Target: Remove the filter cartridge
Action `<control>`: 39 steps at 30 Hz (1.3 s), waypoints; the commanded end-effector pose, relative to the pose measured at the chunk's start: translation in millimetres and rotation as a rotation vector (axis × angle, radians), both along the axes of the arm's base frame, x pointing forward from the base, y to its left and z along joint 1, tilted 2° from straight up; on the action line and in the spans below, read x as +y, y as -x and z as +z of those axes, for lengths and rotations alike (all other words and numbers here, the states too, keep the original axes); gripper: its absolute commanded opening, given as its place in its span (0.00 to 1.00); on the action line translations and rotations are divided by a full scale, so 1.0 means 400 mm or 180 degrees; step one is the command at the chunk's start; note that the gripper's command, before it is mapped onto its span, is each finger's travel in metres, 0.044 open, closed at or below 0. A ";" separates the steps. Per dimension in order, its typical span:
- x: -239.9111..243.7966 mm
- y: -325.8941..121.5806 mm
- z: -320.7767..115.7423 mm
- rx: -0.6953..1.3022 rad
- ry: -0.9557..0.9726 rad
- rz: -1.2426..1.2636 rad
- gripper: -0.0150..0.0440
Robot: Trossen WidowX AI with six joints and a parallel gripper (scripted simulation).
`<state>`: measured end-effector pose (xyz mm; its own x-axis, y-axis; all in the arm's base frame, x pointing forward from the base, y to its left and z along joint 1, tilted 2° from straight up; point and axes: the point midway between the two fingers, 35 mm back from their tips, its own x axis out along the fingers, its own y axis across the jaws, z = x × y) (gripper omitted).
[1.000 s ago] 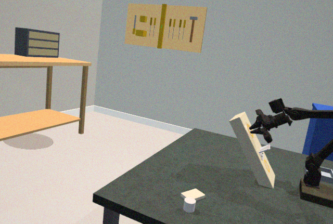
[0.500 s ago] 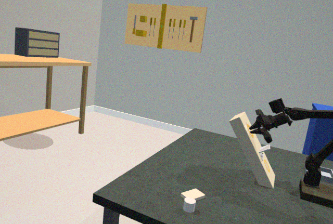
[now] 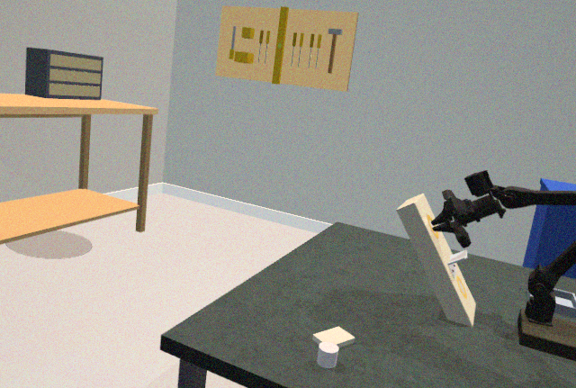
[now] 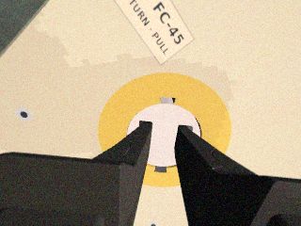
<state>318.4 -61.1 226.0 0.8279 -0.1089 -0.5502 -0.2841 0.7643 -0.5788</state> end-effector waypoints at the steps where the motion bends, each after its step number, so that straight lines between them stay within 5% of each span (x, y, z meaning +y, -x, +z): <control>1: -0.005 -0.012 -0.008 -0.0028 -0.0254 -0.0189 0.25; 39: -0.007 -0.016 -0.011 -0.0498 -0.3727 -0.2503 0.25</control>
